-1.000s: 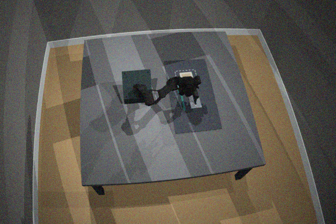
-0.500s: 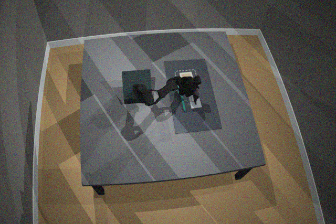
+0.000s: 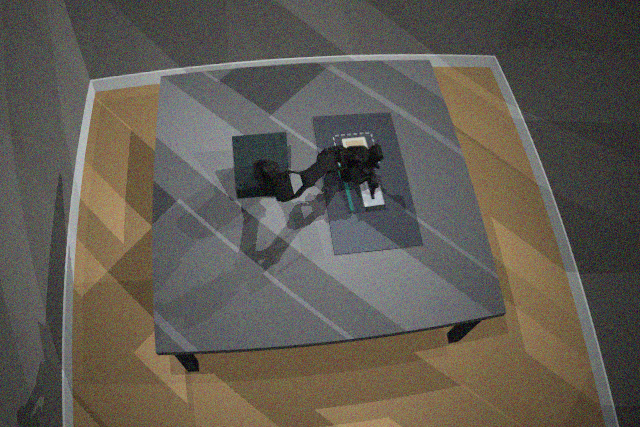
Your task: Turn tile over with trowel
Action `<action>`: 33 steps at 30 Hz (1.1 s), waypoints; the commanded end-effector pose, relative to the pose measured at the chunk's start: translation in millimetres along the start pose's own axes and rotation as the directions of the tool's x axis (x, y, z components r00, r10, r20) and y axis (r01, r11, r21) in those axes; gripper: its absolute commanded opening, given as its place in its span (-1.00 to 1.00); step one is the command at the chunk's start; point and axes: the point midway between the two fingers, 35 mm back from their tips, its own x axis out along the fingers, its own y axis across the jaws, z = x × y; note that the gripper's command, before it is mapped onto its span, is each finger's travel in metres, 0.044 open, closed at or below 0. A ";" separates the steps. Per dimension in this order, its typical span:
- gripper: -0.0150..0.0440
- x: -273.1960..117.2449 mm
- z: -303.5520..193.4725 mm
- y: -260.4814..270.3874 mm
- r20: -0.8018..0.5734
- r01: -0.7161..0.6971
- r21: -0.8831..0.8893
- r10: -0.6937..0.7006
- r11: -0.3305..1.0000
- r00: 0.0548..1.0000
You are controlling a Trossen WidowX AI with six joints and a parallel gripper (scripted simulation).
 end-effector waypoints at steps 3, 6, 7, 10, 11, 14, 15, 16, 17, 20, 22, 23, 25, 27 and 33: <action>-0.49 -0.6 -0.7 3.1 -0.005 -0.010 -0.004 0.010 1.000 1.000; -0.49 -0.2 -0.2 0.7 -0.001 -0.002 -0.001 0.002 1.000 1.000; -0.49 -0.1 0.0 0.2 0.000 -0.001 0.000 0.001 1.000 1.000; -0.49 0.1 0.0 -0.3 0.000 0.001 0.000 -0.001 1.000 1.000; -0.49 0.1 0.0 -0.3 0.000 0.001 0.000 -0.001 1.000 1.000; -0.49 2.2 1.4 0.0 -0.004 0.009 -0.014 -0.009 1.000 1.000; -0.49 3.9 2.4 0.1 -0.008 0.015 -0.024 -0.015 1.000 1.000; -0.49 6.0 3.8 0.3 -0.012 0.022 -0.038 -0.023 0.999 1.000; -0.49 8.6 5.6 0.4 -0.017 0.031 -0.054 -0.032 0.998 0.999; -0.49 16.7 11.7 0.6 -0.036 0.059 -0.106 -0.063 0.993 0.997; -0.49 21.7 15.4 0.6 -0.050 0.076 -0.142 -0.083 0.987 0.995; -0.49 24.0 17.1 0.5 -0.058 0.082 -0.160 -0.093 0.984 0.994; -0.49 28.5 20.6 0.2 -0.074 0.095 -0.196 -0.111 0.976 0.991; -0.49 32.8 24.3 -0.2 -0.091 0.106 -0.230 -0.130 0.967 0.987; -0.49 44.2 35.6 -2.1 -0.142 0.129 -0.332 -0.185 0.934 0.972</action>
